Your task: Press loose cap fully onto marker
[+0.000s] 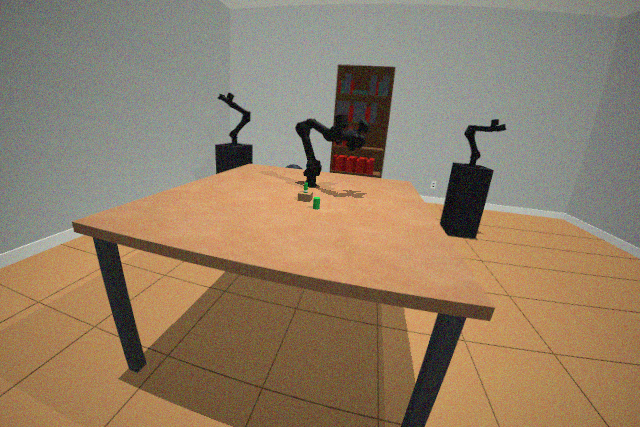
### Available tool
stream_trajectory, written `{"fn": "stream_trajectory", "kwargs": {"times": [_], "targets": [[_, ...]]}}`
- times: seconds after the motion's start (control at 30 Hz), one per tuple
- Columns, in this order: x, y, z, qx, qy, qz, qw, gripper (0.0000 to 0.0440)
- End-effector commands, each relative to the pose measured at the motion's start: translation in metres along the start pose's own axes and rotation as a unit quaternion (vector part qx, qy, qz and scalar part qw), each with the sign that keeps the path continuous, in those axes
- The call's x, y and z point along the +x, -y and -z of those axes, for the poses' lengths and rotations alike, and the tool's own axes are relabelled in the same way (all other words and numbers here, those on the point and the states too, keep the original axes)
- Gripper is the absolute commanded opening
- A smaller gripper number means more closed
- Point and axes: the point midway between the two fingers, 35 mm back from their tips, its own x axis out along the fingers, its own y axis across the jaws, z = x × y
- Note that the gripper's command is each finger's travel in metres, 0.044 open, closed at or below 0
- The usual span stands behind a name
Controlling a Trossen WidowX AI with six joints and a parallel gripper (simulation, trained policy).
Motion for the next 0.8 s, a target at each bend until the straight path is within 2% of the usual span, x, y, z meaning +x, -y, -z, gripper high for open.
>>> {"fn": "stream_trajectory", "kwargs": {"times": [0.0,0.77], "targets": [[-0.001,-0.005,-0.006,0.009,0.012,-0.004,1.0,0.0316],[-0.02,-0.024,-0.04,0.085,0.086,-0.015,0.993,0.0324]]}}
